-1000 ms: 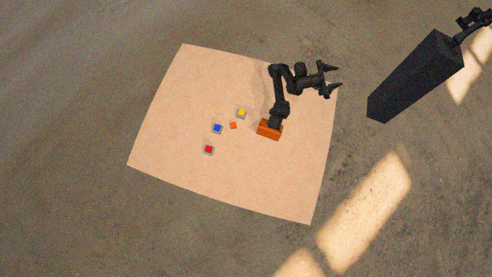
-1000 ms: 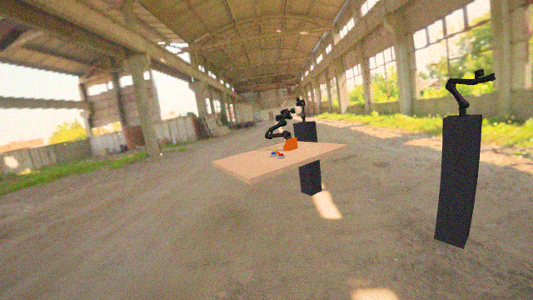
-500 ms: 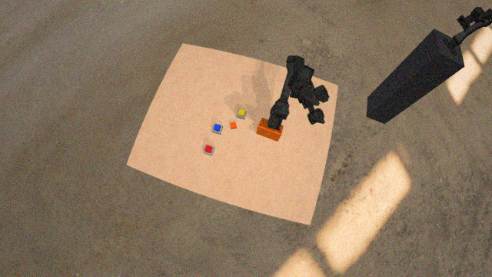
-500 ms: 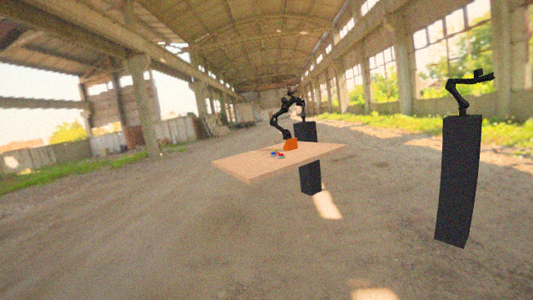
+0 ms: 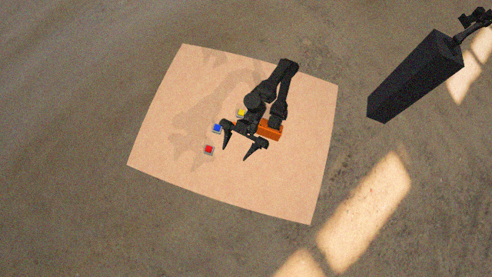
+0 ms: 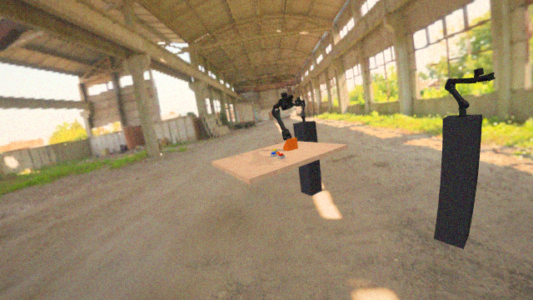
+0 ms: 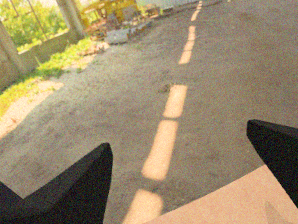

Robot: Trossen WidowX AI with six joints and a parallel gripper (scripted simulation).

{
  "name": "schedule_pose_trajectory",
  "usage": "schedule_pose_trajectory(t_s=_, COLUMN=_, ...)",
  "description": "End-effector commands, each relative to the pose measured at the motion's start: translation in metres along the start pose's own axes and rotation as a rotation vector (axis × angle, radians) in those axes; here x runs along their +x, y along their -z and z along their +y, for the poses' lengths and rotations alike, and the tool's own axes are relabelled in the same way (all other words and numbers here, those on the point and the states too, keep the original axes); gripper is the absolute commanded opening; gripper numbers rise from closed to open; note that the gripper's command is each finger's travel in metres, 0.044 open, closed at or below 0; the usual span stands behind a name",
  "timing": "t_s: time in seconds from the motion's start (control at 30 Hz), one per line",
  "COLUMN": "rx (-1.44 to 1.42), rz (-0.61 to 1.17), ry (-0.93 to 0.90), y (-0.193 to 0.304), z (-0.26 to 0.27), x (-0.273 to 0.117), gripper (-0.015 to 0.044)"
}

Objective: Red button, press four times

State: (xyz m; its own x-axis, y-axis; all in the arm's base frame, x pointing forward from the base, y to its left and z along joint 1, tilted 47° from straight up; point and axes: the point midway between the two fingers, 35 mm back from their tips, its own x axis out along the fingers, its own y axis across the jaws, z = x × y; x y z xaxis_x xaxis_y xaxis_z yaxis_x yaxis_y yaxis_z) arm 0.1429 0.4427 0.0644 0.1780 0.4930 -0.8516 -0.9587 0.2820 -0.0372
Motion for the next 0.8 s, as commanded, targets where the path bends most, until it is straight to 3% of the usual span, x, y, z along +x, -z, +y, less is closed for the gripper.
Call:
schedule_pose_trajectory(t_s=0.0, rx=0.269, rz=0.229, ry=0.149, y=0.041, z=-0.056, x=0.033, gripper=0.0400)
schedule_pose_trajectory(t_s=0.2, rx=0.674, rz=0.585, ry=0.455, y=0.126, z=-0.138, x=0.059, gripper=0.0400)
schedule_pose_trajectory(t_s=0.47, rx=1.039, rz=0.995, ry=0.935, y=0.245, z=-0.214, x=0.049, gripper=0.0400)
schedule_pose_trajectory(t_s=0.73, rx=1.057, rz=1.024, ry=0.974, y=0.253, z=-0.218, x=0.046, gripper=0.0400)
schedule_pose_trajectory(t_s=0.77, rx=1.057, rz=1.024, ry=0.974, y=0.255, z=-0.218, x=0.047, gripper=0.0374)
